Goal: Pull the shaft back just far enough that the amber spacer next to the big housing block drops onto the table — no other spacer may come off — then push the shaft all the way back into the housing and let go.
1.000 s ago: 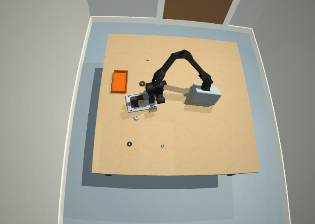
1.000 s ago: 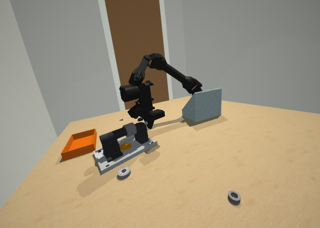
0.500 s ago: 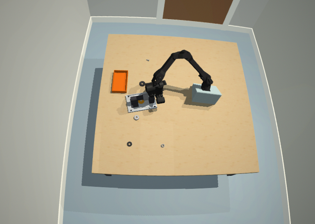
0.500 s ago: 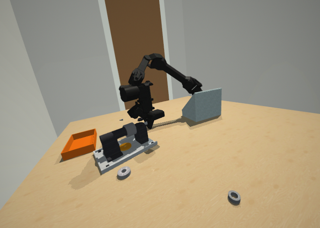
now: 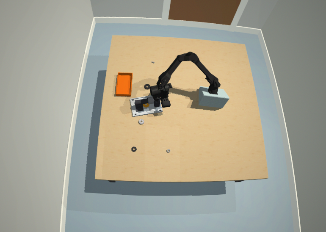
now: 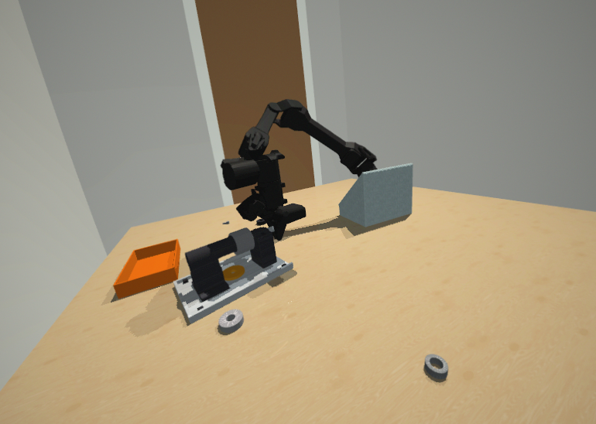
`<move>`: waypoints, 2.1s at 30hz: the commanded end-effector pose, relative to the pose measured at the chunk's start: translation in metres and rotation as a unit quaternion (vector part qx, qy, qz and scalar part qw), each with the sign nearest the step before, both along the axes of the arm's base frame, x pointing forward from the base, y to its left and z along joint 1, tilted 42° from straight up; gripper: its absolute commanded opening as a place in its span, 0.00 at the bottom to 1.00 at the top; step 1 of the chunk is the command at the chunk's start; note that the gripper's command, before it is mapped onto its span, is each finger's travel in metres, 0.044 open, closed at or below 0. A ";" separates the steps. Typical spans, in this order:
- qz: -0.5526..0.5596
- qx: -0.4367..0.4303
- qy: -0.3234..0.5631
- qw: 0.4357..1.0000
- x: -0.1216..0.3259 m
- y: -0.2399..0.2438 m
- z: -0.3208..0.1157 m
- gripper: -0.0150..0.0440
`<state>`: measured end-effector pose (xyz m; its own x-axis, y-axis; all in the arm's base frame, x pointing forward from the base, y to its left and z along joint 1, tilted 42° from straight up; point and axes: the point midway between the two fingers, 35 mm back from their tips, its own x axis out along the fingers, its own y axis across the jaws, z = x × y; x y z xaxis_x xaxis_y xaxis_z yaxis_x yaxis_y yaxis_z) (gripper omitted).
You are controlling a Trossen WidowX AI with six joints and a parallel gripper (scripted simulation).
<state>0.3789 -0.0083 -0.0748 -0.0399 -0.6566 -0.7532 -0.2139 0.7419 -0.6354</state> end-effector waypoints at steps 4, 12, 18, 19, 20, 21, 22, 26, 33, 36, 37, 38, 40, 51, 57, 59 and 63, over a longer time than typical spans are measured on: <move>0.002 0.000 -0.002 1.000 0.002 0.000 0.000 0.25; 0.002 0.000 -0.002 1.000 0.003 0.000 0.000 0.25; 0.002 0.000 -0.002 1.000 0.004 0.001 0.000 0.25; 0.002 0.000 -0.002 1.000 0.004 0.001 0.000 0.25; 0.002 0.000 -0.002 1.000 0.004 0.001 0.000 0.25; 0.002 0.000 -0.002 1.000 0.004 0.001 0.000 0.25; 0.002 0.000 -0.002 1.000 0.004 0.001 0.000 0.25; 0.002 0.000 -0.002 1.000 0.005 0.001 0.000 0.25; 0.002 0.000 -0.002 1.000 0.005 0.001 0.000 0.25; 0.002 0.000 -0.002 1.000 0.006 0.001 0.000 0.25; 0.002 0.000 -0.002 1.000 0.006 0.001 0.000 0.25; 0.002 0.000 -0.002 1.000 0.006 0.001 0.000 0.25; 0.002 0.000 -0.002 1.000 0.006 0.001 0.000 0.25; 0.002 0.000 -0.002 1.000 0.007 0.001 -0.001 0.25; 0.002 0.000 -0.002 1.000 0.009 0.001 -0.001 0.25; 0.002 0.000 -0.002 1.000 0.010 0.001 -0.001 0.25; 0.002 0.000 -0.002 1.000 0.011 0.002 -0.001 0.25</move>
<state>0.3864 -0.0073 -0.0761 -0.0420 -0.6567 -0.7530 -0.2150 0.7419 -0.6351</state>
